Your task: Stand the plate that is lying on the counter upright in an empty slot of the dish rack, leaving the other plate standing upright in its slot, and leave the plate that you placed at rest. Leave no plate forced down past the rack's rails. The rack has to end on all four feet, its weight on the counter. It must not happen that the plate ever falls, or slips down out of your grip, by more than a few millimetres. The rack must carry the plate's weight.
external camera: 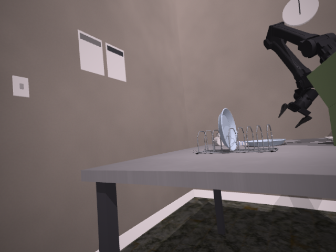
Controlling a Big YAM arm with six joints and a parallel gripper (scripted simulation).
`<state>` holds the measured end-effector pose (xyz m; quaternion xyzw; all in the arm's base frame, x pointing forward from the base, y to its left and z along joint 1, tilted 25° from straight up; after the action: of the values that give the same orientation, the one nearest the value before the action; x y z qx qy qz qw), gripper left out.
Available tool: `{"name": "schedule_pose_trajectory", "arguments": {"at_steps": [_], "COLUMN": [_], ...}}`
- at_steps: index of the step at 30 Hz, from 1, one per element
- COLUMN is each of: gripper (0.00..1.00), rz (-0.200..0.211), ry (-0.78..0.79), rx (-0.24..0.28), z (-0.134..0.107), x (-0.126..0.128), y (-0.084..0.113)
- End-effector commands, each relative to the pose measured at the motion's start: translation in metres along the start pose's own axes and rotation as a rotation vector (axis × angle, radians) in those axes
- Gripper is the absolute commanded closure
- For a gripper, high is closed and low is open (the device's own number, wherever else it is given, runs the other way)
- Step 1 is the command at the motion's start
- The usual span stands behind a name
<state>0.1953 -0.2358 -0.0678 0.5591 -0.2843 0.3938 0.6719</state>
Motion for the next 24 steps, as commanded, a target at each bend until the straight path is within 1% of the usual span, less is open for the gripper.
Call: {"name": "schedule_pose_trajectory", "arguments": {"at_steps": [1, 2, 3, 24], "gripper": [0.0, 0.0, 0.74, 0.74], "rz": [0.011, 0.011, 0.01, 0.01], "ry": [0.001, -0.001, -0.002, 0.0], "rx": [-0.004, -0.003, -0.003, -0.002], "z": [0.0001, -0.0005, -0.0007, -0.0008], "x": [0.0063, 0.0058, 0.0056, 0.0056], "y": [-0.0014, -0.0016, -0.0017, -0.0017]}}
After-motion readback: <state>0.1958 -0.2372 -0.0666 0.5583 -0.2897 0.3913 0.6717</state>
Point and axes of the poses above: the point where the finger pads meet when closed, its own y axis back along the fingers, its own x axis across the jaws, z = x × y, the point moved 4 cm from there along y, back along the fingers, and after that the axes turned 10 degrees about -y, right-handed, at the moved point
